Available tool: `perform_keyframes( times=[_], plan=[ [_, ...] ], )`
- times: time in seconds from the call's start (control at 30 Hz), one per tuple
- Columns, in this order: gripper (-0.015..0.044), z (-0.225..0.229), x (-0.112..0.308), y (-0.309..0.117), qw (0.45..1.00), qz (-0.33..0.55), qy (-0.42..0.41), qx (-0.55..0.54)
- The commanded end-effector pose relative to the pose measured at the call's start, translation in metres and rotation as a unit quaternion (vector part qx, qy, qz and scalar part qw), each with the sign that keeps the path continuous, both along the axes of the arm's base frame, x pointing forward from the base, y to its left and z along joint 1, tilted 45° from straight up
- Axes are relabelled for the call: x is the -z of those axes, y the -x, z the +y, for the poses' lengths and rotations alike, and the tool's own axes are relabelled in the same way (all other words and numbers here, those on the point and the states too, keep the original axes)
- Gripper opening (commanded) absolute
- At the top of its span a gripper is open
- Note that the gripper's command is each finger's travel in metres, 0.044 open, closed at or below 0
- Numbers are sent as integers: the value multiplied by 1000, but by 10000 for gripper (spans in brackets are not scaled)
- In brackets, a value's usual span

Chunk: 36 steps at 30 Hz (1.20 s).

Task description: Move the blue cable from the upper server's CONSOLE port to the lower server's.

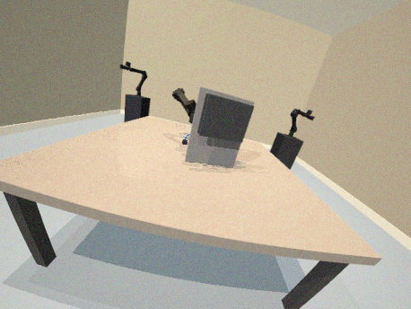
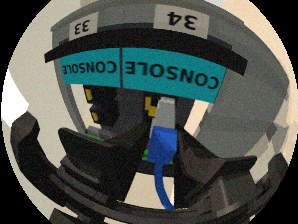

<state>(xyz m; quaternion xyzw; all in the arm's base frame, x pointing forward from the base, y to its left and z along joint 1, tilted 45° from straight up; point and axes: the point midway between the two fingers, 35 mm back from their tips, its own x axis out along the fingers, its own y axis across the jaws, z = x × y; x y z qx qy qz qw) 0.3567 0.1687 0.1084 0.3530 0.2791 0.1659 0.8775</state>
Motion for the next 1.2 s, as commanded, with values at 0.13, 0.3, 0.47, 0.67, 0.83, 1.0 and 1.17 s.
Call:
perform_keyframes(
  times=[0.13,0.3,0.47,0.67,0.83,1.0,1.17],
  plan=[
    [0,2,-2,-2,1000,-3,0,-5],
    [0,3,-2,-3,1000,-4,0,-5],
    [0,3,-2,-4,1000,-4,0,-5],
    [0,3,-2,-6,1000,-4,0,-5],
    [0,4,-1,-7,1000,-4,0,-5],
    [0,4,-1,-8,1000,-4,-1,-5],
    [0,4,-1,-9,1000,-4,-1,-5]
  ],
)
